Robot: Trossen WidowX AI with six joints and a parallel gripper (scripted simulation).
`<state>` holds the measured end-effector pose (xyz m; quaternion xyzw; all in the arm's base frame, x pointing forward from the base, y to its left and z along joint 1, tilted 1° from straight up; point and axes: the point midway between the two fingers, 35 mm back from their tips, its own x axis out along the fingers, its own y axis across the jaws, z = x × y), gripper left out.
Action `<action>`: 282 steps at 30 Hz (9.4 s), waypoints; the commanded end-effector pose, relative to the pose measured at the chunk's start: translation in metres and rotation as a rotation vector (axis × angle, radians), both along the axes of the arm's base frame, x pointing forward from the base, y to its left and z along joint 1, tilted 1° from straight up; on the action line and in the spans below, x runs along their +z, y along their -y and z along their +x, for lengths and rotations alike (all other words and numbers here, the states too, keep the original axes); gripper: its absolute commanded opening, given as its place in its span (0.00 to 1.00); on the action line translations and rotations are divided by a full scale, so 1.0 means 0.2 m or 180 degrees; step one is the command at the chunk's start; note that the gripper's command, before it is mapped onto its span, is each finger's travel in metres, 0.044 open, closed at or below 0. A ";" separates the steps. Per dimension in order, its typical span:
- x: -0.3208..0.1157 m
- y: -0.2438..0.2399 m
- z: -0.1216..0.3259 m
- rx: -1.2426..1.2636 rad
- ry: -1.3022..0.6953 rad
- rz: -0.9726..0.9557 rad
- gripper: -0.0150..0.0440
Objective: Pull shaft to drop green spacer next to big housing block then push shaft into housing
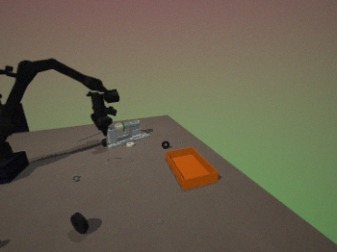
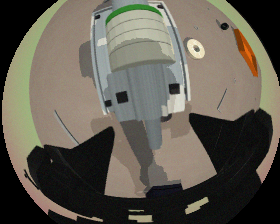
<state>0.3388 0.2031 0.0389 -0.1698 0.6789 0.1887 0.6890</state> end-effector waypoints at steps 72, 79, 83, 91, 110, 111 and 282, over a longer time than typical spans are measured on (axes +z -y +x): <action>-0.09 0.04 -0.07 0.0016 -0.0001 -0.0003 0.25; -0.09 0.03 -0.06 0.0016 -0.0001 -0.0003 0.25; -0.09 0.03 -0.06 0.0016 -0.0001 -0.0003 0.25; -0.09 0.04 -0.07 0.0016 -0.0001 -0.0003 0.25; -0.09 0.04 -0.07 0.0016 -0.0002 -0.0003 0.25; -0.09 0.04 -0.07 0.0016 -0.0002 -0.0003 0.25; -0.09 0.08 -0.14 0.0016 -0.0005 -0.0005 0.25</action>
